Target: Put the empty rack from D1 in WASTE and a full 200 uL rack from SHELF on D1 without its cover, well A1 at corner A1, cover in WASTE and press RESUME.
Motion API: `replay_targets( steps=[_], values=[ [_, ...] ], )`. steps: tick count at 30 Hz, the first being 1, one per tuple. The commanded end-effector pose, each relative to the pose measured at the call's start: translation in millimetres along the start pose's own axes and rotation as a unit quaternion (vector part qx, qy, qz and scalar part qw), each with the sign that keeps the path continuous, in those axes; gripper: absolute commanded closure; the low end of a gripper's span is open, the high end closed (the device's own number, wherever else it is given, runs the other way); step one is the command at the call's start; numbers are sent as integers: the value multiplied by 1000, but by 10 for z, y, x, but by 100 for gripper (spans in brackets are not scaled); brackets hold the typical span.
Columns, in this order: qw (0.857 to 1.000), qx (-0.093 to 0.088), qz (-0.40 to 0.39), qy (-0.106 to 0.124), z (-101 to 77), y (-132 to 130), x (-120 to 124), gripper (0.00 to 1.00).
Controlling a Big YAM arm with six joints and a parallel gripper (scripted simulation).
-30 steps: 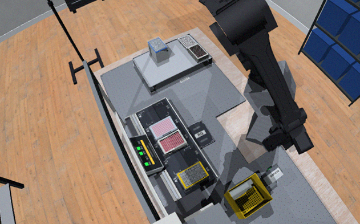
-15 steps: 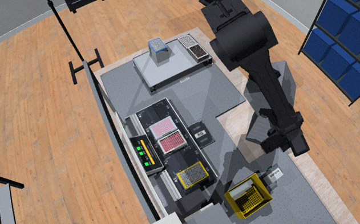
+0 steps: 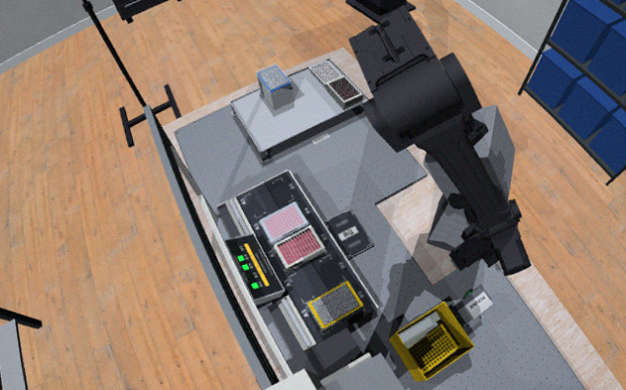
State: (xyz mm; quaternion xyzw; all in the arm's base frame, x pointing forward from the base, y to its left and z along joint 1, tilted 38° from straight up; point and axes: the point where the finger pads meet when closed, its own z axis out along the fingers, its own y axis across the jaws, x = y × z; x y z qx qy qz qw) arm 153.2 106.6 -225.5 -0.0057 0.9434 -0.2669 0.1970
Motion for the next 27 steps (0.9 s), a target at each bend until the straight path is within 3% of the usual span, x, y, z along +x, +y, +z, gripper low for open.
replay_targets(
  steps=[1, 27],
  values=[
    [1000, -9, 1, -2, 74, 94, -48, 100],
    [1000, -5, -1, -1, 475, 41, -23, 100]
  ],
)
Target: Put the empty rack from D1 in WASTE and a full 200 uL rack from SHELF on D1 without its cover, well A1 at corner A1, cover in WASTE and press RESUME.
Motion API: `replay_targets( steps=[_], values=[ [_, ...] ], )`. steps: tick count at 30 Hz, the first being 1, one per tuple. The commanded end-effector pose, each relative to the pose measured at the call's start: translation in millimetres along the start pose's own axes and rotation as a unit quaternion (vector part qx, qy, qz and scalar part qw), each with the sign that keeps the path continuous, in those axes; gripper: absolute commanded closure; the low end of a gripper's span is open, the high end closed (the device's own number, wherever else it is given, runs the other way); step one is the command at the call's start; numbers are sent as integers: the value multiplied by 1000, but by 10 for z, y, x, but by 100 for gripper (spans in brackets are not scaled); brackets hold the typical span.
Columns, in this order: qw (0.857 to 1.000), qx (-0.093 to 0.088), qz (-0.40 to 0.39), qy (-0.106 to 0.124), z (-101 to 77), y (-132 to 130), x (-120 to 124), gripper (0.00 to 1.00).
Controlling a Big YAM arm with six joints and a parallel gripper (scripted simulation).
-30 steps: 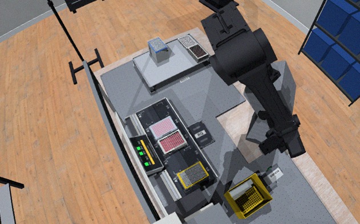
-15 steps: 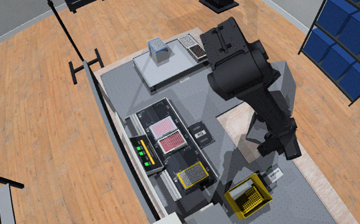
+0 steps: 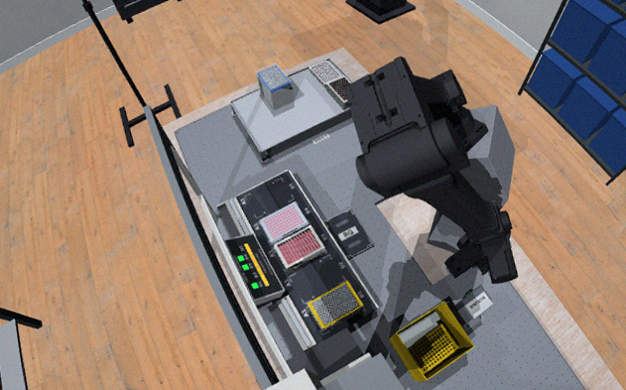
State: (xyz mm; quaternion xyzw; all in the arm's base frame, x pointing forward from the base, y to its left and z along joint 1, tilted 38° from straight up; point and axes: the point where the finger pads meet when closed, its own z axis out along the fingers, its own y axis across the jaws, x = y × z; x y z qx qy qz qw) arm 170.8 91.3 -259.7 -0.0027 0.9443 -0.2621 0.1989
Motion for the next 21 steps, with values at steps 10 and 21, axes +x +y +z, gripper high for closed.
replay_targets(
  steps=[10, 21],
  values=[
    [1000, -2, -4, -1, 200, 5, -14, 100],
    [1000, -2, -5, 0, 350, -3, -9, 100]
  ],
)
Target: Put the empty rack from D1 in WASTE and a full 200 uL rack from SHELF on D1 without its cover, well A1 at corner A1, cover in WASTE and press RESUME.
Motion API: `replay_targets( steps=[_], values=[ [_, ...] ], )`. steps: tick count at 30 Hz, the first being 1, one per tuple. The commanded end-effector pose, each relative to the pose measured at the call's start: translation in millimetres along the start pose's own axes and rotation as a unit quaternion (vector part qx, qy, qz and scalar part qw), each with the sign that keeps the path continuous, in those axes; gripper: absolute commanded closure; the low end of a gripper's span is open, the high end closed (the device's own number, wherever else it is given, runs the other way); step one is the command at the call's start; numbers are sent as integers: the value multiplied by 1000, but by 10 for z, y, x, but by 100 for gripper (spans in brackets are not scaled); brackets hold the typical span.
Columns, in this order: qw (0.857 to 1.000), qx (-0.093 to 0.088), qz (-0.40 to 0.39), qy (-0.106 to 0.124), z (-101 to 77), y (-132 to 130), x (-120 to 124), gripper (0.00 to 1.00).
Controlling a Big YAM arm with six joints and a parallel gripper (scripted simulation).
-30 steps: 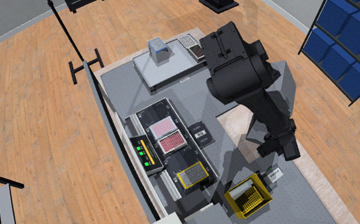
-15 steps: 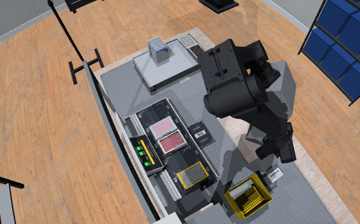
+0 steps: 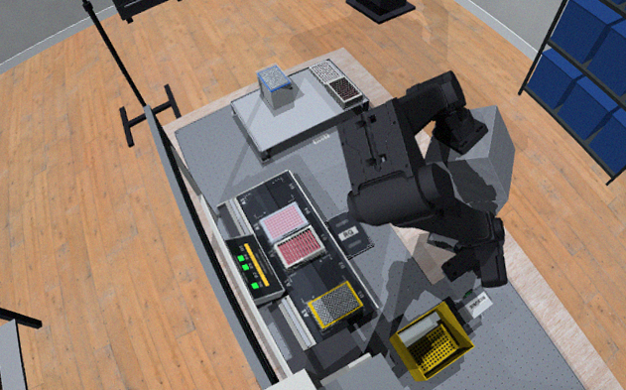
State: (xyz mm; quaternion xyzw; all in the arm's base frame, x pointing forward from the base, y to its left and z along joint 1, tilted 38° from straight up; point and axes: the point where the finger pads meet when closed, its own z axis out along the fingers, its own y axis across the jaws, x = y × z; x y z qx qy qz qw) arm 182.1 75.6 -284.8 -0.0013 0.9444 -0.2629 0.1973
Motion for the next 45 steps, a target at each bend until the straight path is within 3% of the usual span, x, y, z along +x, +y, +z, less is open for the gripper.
replay_targets(
  steps=[1, 45],
  values=[
    [1000, 1, -9, 1, 40, -66, 18, 100],
    [1000, -1, -7, -1, 709, -23, 2, 100]
  ],
)
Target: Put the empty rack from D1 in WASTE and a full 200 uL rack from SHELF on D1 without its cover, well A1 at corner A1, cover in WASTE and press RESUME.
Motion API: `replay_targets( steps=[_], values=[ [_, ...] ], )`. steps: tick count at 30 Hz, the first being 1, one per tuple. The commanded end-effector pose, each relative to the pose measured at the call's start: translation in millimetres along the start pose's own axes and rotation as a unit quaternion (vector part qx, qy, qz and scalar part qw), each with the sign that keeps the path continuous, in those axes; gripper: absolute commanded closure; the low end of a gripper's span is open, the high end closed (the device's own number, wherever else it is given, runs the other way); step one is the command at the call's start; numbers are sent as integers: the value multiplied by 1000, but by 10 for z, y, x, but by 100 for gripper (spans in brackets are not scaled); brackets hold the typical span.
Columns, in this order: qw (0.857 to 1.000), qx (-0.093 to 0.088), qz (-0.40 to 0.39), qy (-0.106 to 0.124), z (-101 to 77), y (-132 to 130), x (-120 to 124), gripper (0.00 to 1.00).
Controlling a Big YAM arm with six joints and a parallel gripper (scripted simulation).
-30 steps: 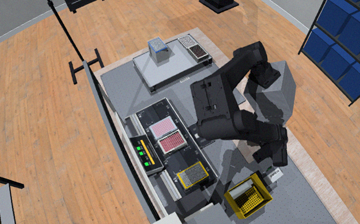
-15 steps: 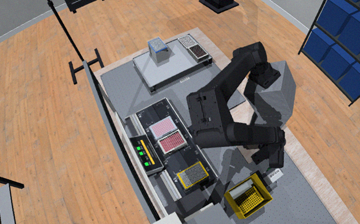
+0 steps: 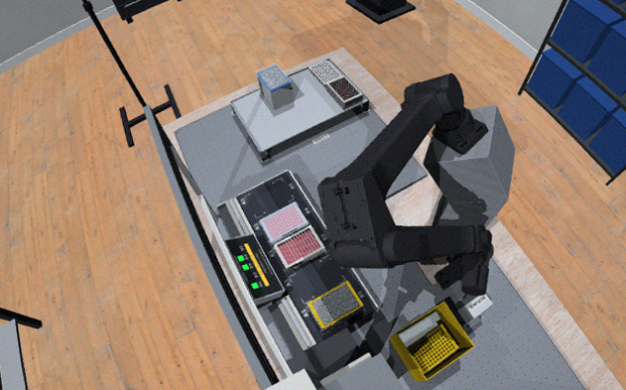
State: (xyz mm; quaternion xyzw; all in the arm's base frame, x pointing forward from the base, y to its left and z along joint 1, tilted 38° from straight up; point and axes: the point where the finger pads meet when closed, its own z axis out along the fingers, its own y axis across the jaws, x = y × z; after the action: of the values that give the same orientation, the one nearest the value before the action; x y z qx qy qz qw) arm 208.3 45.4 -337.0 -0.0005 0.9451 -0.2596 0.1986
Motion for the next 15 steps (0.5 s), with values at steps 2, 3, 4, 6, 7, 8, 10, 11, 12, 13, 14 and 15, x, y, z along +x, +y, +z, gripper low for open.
replay_targets(
  steps=[2, 3, 4, 6, 7, 8, 10, 11, 12, 13, 14, 15],
  values=[
    [1000, 1, -8, -1, 89, -39, 9, 100],
    [1000, 1, -8, -1, 105, -39, 10, 100],
    [1000, 1, -8, -1, 122, -39, 10, 100],
    [1000, 1, -8, -1, 122, -39, 10, 100],
    [1000, 6, -13, 5, 108, -122, 72, 100],
    [1000, 3, -10, 2, 144, -70, 34, 100],
    [1000, 1, -8, 0, 188, -40, 12, 100],
    [1000, 1, -8, 0, 204, -40, 12, 100],
    [1000, 1, -8, 0, 221, -41, 12, 100],
    [1000, 1, -8, 0, 237, -41, 12, 100],
    [1000, 1, -8, 0, 254, -41, 13, 100],
    [1000, 1, -8, 0, 270, -42, 13, 100]
  ],
)
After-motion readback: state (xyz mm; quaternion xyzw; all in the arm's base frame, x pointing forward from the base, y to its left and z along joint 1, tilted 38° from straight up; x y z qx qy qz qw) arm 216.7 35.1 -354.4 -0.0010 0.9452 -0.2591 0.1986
